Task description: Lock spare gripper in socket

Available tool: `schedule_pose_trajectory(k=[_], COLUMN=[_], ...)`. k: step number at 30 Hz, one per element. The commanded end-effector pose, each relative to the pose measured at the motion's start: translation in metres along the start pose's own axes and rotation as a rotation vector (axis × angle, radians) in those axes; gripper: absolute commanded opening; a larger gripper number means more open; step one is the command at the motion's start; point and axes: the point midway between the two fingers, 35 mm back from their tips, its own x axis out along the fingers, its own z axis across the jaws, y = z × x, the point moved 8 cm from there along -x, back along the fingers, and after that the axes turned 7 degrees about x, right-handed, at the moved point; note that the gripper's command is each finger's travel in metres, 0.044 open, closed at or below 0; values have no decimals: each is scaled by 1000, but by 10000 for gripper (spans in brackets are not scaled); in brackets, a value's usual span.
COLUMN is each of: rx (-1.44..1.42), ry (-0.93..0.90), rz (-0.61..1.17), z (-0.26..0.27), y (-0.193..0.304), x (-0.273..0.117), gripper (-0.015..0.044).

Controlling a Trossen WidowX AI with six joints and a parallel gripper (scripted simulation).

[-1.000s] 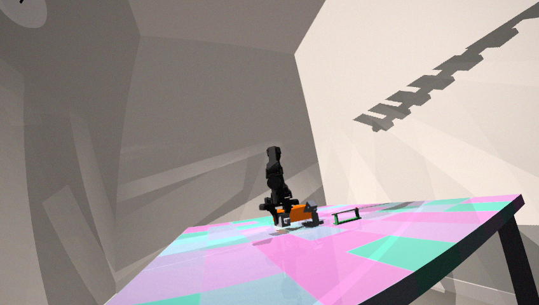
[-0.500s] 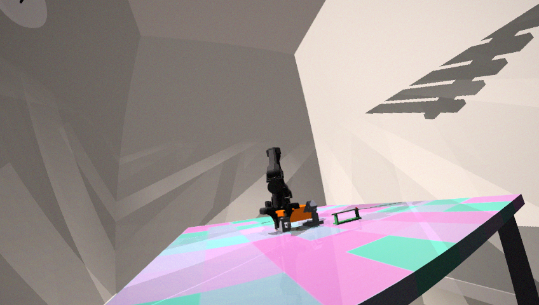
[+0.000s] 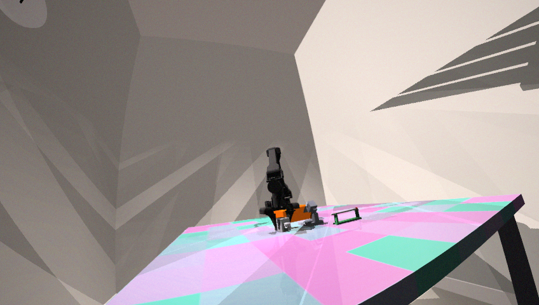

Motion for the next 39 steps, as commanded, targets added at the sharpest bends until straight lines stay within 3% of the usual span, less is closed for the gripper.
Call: schedule_pose_trajectory(k=[1,2,39], rx=[0,0,-14], ry=[0,0,34], rz=[1,1,-70], z=[0,0,-3], y=[0,0,-6], x=[-1,-1,-43], gripper=[420,440,440])
